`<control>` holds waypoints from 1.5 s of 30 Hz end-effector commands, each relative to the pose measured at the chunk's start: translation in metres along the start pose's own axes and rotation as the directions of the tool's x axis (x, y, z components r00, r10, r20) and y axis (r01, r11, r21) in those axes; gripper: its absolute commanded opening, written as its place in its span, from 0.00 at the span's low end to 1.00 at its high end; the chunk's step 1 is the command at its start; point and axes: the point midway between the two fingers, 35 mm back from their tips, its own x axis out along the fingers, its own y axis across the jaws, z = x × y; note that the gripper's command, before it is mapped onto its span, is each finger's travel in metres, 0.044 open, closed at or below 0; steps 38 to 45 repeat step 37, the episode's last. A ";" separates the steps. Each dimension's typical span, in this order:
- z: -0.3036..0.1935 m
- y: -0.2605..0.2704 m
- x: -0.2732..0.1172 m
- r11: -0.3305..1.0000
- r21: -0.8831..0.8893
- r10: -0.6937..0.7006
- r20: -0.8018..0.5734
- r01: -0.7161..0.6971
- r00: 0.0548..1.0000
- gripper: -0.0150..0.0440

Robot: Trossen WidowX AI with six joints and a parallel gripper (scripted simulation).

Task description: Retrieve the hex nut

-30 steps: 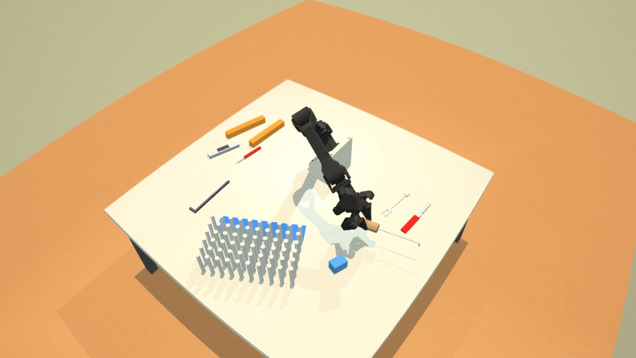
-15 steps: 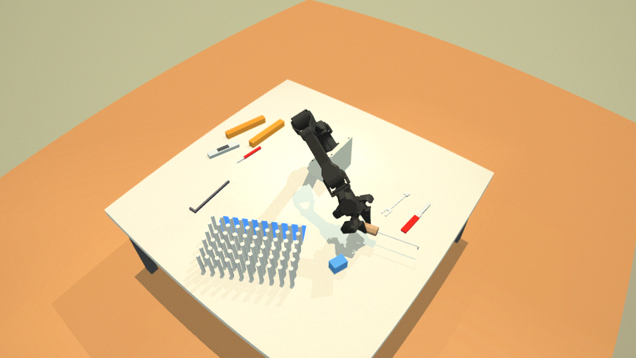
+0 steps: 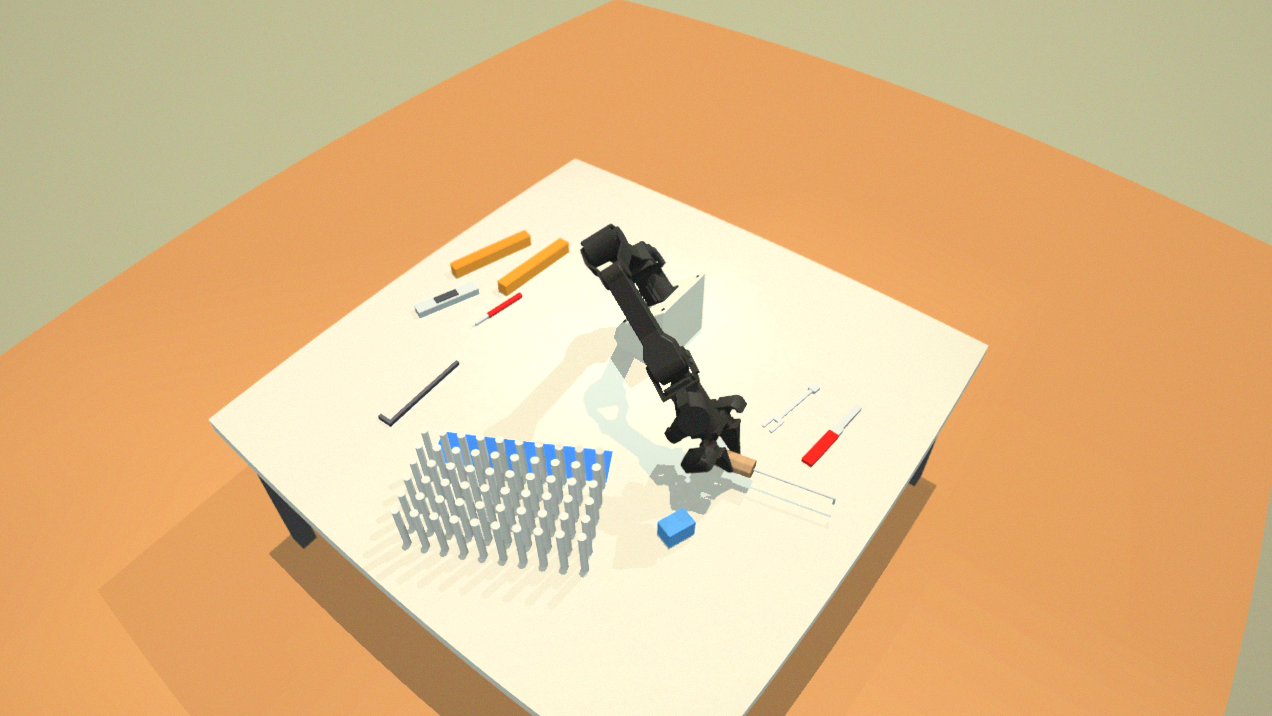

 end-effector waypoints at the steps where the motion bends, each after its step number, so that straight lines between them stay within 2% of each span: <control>1: 0.007 -0.005 0.008 1.000 -0.001 -0.011 0.008 0.011 1.000 0.25; 21: 0.020 -0.009 0.023 1.000 -0.001 -0.011 0.009 0.011 1.000 0.25; 37: 0.018 -0.006 0.020 1.000 0.002 -0.005 0.005 0.005 1.000 0.97; 45: 0.018 -0.006 0.020 1.000 0.002 -0.005 0.005 0.005 1.000 0.97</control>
